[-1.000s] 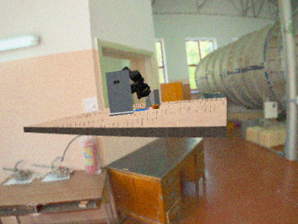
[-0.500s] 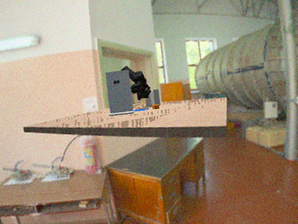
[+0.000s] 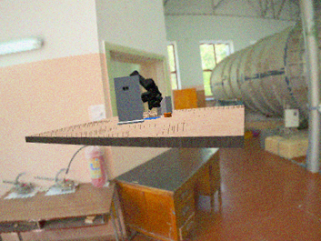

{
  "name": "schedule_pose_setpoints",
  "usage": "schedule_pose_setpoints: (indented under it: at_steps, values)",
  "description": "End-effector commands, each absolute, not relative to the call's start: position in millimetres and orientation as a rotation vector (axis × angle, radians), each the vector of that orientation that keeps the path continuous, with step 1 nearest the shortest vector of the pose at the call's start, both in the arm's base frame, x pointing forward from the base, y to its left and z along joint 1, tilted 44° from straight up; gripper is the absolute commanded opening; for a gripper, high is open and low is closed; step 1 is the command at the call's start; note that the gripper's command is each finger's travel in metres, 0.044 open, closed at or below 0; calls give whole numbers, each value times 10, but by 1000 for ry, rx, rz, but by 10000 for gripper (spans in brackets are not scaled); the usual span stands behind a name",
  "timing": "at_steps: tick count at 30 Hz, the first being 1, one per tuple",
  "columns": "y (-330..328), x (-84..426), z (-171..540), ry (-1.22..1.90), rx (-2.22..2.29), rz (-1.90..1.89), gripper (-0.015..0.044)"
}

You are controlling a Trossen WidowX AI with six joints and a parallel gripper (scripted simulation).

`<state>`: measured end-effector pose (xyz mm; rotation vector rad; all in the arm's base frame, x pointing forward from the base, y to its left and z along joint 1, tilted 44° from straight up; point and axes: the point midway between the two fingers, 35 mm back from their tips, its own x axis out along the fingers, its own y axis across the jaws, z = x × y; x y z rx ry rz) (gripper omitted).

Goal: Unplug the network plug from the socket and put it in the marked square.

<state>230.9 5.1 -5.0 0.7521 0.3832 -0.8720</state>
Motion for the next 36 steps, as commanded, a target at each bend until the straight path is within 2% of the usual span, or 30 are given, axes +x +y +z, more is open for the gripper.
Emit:
schedule_pose_setpoints:
  at_steps: [1, 36]
  values:
    - [17, 2300, -89, 390, 748, -876, 0]
    - [-185, 2299, -284, 388, 747, -874, 0]
